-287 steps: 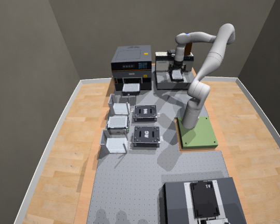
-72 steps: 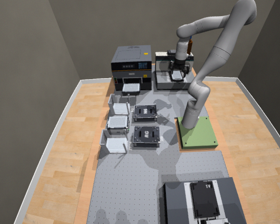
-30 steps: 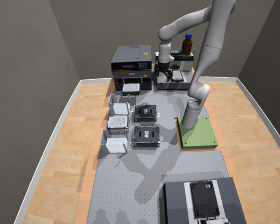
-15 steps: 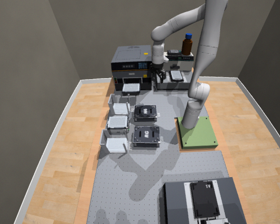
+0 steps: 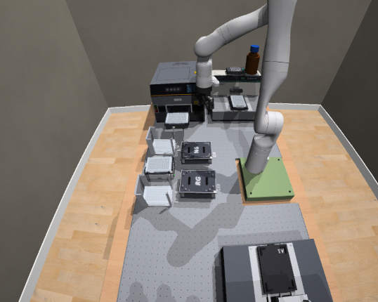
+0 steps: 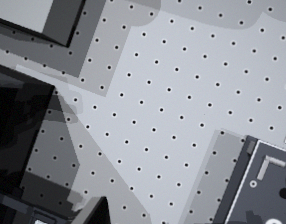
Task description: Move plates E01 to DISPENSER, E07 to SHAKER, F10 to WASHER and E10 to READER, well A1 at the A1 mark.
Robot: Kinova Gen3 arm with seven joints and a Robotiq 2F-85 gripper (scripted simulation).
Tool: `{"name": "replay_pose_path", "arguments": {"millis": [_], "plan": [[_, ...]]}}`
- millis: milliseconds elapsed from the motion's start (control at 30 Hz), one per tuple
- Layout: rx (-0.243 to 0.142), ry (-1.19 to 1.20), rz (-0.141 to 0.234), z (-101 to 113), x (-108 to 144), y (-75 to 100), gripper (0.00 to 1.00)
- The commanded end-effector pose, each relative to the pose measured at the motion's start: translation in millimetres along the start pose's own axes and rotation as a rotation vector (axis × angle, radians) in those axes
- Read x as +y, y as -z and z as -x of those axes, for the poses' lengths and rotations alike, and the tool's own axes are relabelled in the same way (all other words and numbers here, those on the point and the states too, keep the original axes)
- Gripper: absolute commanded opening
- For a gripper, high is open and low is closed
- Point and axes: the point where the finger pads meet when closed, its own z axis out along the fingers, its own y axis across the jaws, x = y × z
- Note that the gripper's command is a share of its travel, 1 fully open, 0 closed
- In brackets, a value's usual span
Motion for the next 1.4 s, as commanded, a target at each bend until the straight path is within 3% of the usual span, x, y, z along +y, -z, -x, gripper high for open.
{"name": "replay_pose_path", "arguments": {"millis": [0, 233, 733, 933, 1367], "plan": [[0.002, 0.0, 0.0, 11, -3, 0.2, 1.0], [0.002, -0.12, 0.0, 34, -7, 0.2, 1.0], [0.002, -0.135, 0.0, 77, -15, 0.2, 1.0], [0.001, -0.27, -0.001, 90, -17, 0.2, 1.0], [0.001, -0.27, -0.001, 132, -25, 0.1, 1.0]]}}
